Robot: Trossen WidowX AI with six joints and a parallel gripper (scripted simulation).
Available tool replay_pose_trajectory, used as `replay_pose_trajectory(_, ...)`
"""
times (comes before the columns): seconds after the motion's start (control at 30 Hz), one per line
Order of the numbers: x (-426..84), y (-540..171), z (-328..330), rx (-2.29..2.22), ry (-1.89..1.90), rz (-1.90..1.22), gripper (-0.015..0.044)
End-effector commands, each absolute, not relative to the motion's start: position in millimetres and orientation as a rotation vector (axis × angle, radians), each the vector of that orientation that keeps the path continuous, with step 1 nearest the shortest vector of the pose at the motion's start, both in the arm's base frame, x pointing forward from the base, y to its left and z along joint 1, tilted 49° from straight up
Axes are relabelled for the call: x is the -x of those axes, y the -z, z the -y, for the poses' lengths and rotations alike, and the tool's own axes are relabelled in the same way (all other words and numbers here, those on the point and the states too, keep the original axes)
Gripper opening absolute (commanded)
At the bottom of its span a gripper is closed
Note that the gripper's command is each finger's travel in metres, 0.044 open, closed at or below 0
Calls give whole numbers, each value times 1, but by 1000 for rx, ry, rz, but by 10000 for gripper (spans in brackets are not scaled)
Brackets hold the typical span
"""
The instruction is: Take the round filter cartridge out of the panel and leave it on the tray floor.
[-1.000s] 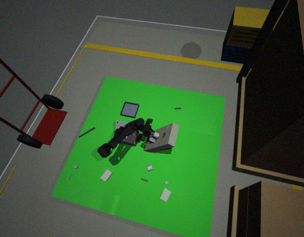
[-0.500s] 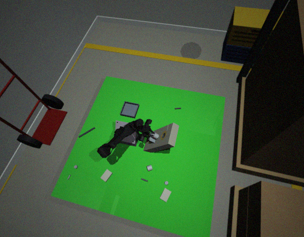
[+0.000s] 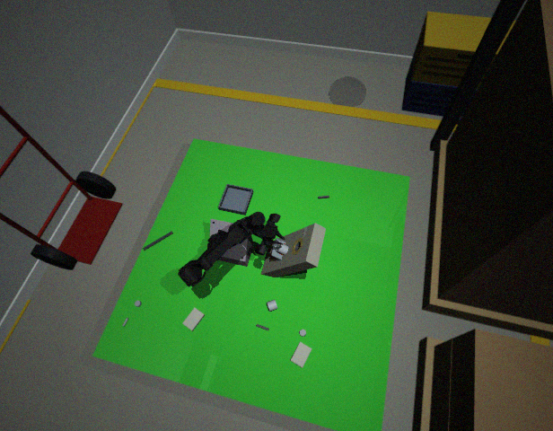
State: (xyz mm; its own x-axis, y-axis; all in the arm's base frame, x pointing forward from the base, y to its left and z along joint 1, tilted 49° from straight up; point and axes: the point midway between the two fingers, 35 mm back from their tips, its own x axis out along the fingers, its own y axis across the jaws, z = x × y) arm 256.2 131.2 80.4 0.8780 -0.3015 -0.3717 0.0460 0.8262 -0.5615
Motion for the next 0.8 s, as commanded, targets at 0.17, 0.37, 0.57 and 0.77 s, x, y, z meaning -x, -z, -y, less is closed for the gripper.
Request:
replay_pose_trajectory(0.17, -265, -110, -165, 560, 194, -464, 182)
replay_pose_trajectory(0.37, -254, -147, -205, 555, 189, -459, 340)
replay_pose_trajectory(0.57, -254, -141, -199, 579, 197, -489, 387)
replay_pose_trajectory(0.77, -240, -78, -128, 782, 290, -814, 305)
